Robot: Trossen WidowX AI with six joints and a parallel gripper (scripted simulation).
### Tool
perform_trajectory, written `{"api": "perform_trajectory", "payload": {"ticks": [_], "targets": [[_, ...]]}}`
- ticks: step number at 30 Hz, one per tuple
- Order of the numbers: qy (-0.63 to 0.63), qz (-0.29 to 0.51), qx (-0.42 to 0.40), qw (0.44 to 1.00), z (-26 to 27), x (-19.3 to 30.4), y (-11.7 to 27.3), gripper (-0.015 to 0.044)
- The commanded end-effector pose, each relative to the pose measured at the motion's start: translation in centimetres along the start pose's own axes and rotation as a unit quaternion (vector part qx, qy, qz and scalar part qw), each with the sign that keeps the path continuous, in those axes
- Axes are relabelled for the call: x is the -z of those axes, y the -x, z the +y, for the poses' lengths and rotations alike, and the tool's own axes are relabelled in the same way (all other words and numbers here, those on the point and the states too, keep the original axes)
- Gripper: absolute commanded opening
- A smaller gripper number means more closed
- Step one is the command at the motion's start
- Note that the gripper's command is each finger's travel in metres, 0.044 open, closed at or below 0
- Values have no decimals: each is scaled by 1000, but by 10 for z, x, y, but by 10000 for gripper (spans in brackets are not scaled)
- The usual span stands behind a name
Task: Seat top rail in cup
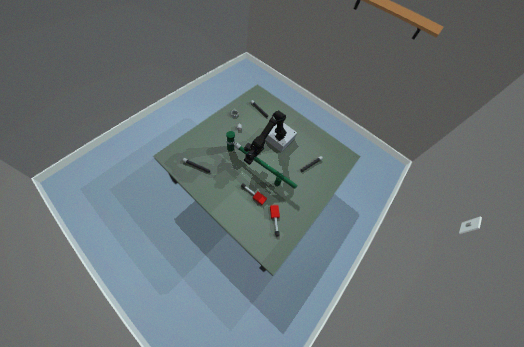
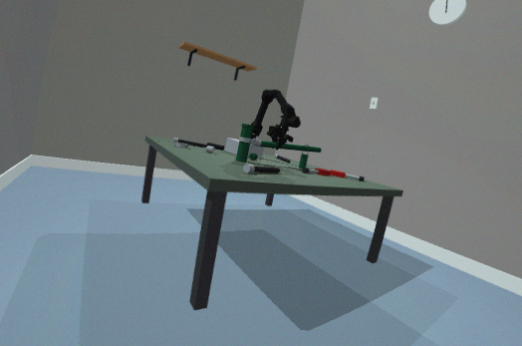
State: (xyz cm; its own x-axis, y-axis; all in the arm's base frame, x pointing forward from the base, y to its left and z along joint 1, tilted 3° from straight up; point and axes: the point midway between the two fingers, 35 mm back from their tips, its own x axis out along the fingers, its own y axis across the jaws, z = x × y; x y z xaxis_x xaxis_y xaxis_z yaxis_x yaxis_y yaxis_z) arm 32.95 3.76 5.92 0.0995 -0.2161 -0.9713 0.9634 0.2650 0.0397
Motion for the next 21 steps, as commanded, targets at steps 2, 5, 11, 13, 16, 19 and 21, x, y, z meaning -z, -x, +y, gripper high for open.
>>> {"api": "perform_trajectory", "payload": {"ticks": [2, 5, 11, 13, 16, 19, 21], "targets": [[0, -3, 0, 1000, 0, 0, 2, 0], [0, -4, 0, 1000, 0, 0, 3, 0], [0, -6, 0, 1000, 0, -1, 4, 0], [0, -6, 0, 1000, 0, -1, 4, 0], [0, -7, 0, 1000, 0, -1, 5, 0], [0, -8, 0, 1000, 0, -1, 6, 0], [0, -8, 0, 1000, 0, -1, 6, 0]]}}
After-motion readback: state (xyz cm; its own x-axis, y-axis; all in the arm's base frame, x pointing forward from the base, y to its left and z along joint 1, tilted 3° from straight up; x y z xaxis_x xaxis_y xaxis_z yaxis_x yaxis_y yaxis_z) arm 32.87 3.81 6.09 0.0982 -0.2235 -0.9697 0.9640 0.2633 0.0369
